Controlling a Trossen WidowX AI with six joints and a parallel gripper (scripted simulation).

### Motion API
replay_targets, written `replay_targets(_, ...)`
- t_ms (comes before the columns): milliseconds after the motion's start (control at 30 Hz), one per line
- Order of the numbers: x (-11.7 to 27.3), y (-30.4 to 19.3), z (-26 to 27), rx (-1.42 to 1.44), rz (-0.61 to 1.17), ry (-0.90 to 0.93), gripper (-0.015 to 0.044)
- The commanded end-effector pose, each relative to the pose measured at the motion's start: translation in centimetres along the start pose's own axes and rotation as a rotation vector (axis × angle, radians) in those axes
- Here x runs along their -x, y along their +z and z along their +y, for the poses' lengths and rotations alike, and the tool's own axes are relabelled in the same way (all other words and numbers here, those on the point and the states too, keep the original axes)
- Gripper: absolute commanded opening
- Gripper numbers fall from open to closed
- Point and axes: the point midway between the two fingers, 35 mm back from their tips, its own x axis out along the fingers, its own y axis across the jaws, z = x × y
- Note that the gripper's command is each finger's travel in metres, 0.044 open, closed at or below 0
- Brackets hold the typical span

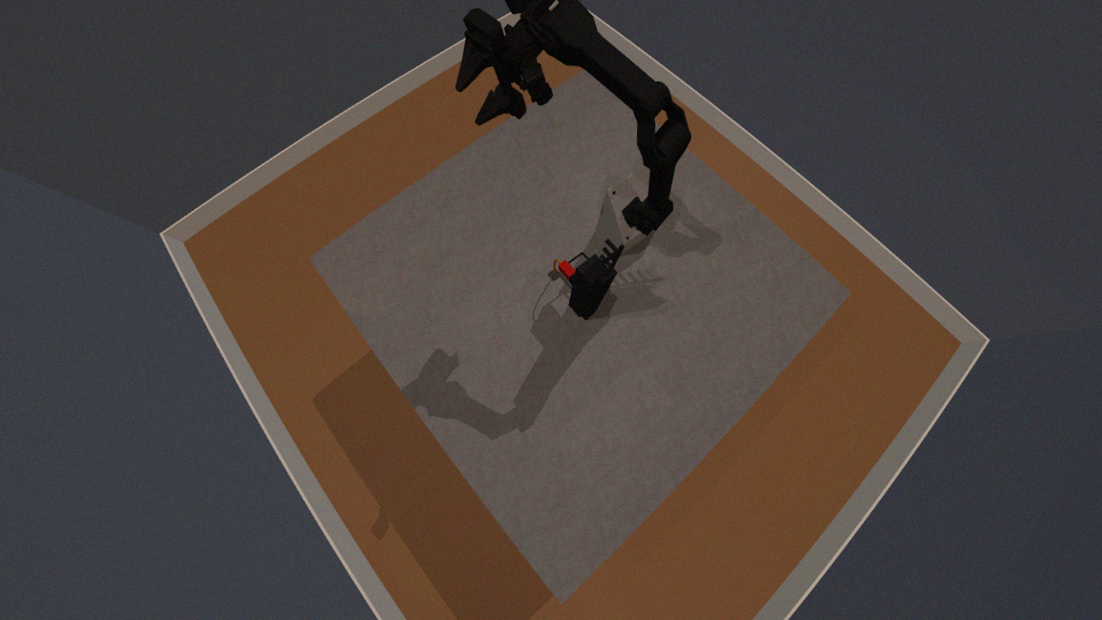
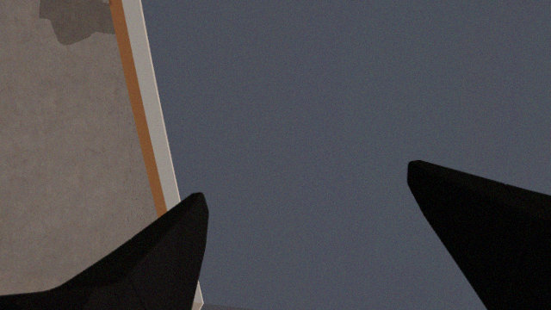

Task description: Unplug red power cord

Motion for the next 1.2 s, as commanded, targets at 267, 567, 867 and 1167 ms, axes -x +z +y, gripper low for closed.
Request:
replay_targets(267, -6.6, 1.8, 6.5, -0.826, 0.174, 0.199, 0.0164)
replay_targets(567, -11.5, 6.8, 15.2, -1.650, 0.520, 0.366, 0.0160)
replay_targets(867, -12.5, 12.1, 22.8, -2.212, 1.020, 0.375, 0.0160)
replay_targets(1167, -10.5, 17.9, 29.8, -2.559, 1.716, 0.123, 0.0160)
